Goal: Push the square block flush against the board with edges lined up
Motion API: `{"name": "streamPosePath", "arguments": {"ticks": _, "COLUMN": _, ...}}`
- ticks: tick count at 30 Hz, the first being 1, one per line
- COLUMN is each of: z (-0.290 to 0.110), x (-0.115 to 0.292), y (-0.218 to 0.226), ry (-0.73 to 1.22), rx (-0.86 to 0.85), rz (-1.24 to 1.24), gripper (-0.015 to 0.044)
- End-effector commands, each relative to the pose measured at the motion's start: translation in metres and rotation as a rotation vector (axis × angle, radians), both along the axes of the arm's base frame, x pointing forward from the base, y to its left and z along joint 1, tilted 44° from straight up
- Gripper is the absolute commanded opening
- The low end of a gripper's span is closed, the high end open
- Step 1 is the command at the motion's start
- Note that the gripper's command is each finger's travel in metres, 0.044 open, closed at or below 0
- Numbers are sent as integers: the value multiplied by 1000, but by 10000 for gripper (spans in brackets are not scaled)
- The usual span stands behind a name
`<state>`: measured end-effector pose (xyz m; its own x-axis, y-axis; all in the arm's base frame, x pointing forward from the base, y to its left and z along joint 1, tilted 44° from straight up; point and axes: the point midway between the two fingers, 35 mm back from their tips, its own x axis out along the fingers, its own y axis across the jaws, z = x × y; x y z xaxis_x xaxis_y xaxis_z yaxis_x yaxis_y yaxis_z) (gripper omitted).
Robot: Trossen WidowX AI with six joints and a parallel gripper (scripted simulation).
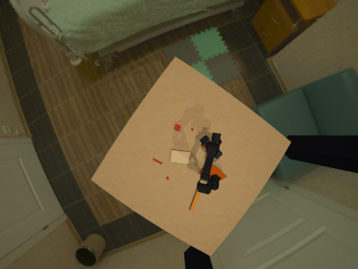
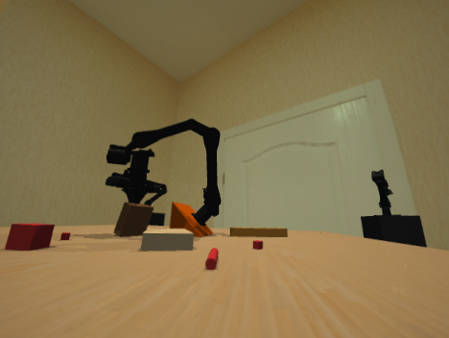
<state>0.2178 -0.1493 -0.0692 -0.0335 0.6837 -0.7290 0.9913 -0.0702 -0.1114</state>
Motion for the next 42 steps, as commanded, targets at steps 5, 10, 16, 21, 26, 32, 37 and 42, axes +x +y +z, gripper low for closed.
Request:
{"name": "streamPosePath", "arguments": {"ticks": 5, "z": 6, "x": 1, "y": 4, "ry": -3, "rx": -3, "rz": -8, "gripper": 0}}
{"name": "streamPosePath", "arguments": {"ticks": 10, "z": 8, "x": 1, "y": 7, "ry": -3, "rx": -2, "rz": -8, "gripper": 0}}
{"name": "streamPosePath", "arguments": {"ticks": 16, "z": 10, "x": 2, "y": 9, "ry": -3, "rx": -2, "rz": -8, "gripper": 0}}
{"name": "streamPosePath", "arguments": {"ticks": 21, "z": 6, "x": 1, "y": 4, "ry": -3, "rx": -3, "rz": -8, "gripper": 0}}
{"name": "streamPosePath", "arguments": {"ticks": 26, "z": 0, "x": 0, "y": -2, "ry": -4, "rx": -4, "rz": -8, "gripper": 0}}
{"name": "streamPosePath", "arguments": {"ticks": 32, "z": -6, "x": -1, "y": -10, "ry": -4, "rx": -4, "rz": -8, "gripper": 0}}
{"name": "streamPosePath", "arguments": {"ticks": 37, "z": -12, "x": -2, "y": -15, "ry": -4, "rx": -5, "rz": -8, "gripper": 0}}
{"name": "streamPosePath", "arguments": {"ticks": 42, "z": -18, "x": -4, "y": -21, "ry": -4, "rx": -5, "rz": -7, "gripper": 0}}
